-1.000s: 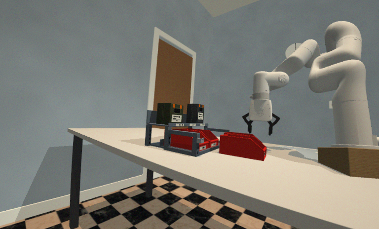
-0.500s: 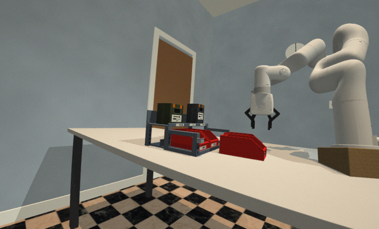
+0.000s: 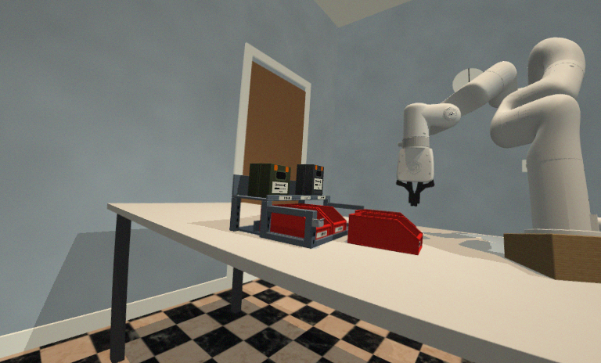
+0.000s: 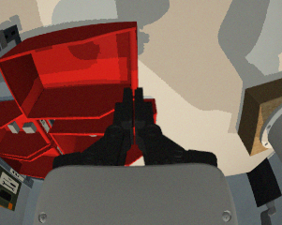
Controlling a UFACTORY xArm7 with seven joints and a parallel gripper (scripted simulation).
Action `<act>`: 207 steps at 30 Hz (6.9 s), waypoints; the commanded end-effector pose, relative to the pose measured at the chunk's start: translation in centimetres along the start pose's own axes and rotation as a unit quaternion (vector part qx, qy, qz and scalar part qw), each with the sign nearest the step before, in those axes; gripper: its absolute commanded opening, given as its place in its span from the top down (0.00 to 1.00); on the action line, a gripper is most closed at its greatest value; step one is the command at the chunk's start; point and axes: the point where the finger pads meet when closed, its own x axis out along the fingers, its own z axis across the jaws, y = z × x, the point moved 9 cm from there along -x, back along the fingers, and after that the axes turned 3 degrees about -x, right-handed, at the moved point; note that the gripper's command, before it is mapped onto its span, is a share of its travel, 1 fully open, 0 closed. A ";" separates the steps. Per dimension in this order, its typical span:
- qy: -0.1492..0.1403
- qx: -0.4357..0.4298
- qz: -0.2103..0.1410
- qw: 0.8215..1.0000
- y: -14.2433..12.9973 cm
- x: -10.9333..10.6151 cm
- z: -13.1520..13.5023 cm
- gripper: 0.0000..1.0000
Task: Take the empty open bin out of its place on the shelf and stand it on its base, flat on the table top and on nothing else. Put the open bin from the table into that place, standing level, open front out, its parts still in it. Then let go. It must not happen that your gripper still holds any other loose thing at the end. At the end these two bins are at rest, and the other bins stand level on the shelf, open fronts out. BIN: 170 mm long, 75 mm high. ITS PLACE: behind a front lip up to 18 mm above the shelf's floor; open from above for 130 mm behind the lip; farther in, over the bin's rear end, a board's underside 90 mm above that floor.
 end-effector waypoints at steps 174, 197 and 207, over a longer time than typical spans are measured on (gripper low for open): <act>0.001 -0.707 0.001 0.708 -4.4 1.6 -8.8 0.74; 0.001 -0.707 0.001 0.708 -4.4 1.7 -8.8 0.74; 0.001 -0.707 0.001 0.708 -4.4 2.3 -8.8 0.74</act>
